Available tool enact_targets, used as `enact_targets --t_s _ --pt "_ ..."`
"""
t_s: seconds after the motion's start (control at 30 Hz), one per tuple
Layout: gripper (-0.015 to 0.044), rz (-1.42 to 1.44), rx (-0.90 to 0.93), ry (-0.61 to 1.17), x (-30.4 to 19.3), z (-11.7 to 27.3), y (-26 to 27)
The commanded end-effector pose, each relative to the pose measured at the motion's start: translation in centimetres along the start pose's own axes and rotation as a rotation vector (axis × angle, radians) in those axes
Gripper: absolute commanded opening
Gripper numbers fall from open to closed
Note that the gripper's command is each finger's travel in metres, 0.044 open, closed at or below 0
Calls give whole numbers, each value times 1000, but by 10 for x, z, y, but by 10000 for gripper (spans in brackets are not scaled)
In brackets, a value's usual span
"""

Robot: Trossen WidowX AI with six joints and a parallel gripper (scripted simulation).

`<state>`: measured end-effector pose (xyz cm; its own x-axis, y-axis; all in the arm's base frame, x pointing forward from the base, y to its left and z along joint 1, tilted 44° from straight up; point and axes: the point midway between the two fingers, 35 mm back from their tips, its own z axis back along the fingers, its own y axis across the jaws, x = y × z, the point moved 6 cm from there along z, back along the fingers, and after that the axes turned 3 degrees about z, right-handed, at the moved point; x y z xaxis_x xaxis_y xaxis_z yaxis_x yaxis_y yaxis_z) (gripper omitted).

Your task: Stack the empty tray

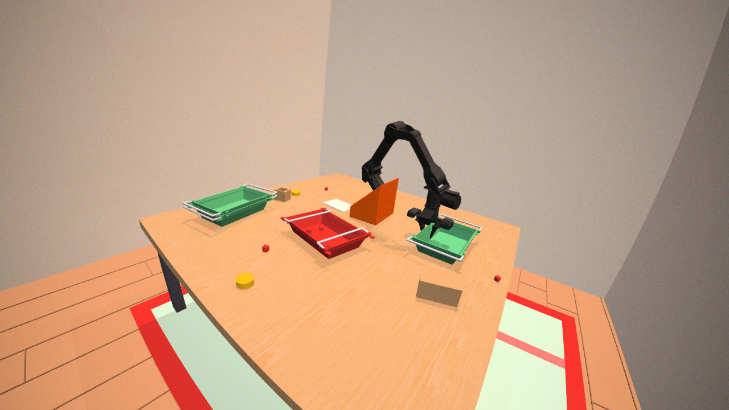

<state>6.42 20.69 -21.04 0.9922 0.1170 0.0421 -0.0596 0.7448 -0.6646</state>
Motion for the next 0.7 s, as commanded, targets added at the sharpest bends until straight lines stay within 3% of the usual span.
enact_targets --t_s 0.0,0.67 --pt "148 6 -8 -2 0 -1 -2" --pt "15 6 -8 -2 0 3 -1"
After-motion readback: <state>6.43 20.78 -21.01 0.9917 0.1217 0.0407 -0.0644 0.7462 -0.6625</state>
